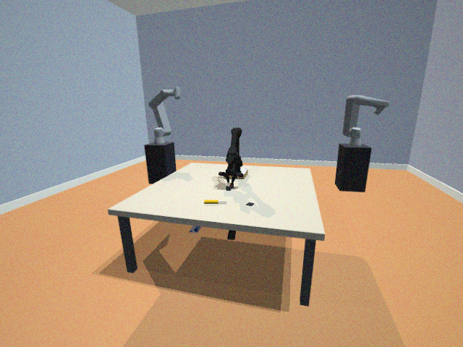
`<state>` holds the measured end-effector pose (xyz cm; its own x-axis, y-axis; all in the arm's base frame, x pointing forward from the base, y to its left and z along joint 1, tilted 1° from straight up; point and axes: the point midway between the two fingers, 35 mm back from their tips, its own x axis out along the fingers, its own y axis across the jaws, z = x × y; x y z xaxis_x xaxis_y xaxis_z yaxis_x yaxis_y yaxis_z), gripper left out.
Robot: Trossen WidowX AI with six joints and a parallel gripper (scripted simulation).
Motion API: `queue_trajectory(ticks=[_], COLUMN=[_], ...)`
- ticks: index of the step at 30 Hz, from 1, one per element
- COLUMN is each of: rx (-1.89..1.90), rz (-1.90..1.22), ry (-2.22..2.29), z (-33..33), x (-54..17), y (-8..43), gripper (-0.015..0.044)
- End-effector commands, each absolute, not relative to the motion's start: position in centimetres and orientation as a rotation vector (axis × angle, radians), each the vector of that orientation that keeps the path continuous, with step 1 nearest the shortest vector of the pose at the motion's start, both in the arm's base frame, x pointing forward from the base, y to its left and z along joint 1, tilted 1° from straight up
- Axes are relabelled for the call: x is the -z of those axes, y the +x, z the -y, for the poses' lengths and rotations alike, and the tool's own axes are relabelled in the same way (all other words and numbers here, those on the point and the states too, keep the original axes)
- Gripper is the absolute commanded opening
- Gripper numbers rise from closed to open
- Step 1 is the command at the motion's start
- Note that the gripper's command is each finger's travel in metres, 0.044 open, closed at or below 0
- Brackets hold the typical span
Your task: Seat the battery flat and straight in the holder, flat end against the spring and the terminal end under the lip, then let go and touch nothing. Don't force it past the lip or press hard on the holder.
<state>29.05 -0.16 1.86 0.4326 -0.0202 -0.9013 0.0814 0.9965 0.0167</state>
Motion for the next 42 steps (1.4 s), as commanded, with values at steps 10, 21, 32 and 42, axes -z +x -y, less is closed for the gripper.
queue_trajectory(ticks=[10, 21, 32, 42], rx=[0.06, 0.06, 0.06, 0.06], rz=[-1.222, -1.285, -1.347, -1.404], ry=[0.067, 0.07, 0.072, 0.075], z=[0.09, 0.1, 0.12, 0.14], x=[-1.11, -1.0, -0.92, -0.86], y=[28.82, 29.06, 29.28, 29.46], gripper=[0.0074, 0.0074, 0.0074, 0.0074])
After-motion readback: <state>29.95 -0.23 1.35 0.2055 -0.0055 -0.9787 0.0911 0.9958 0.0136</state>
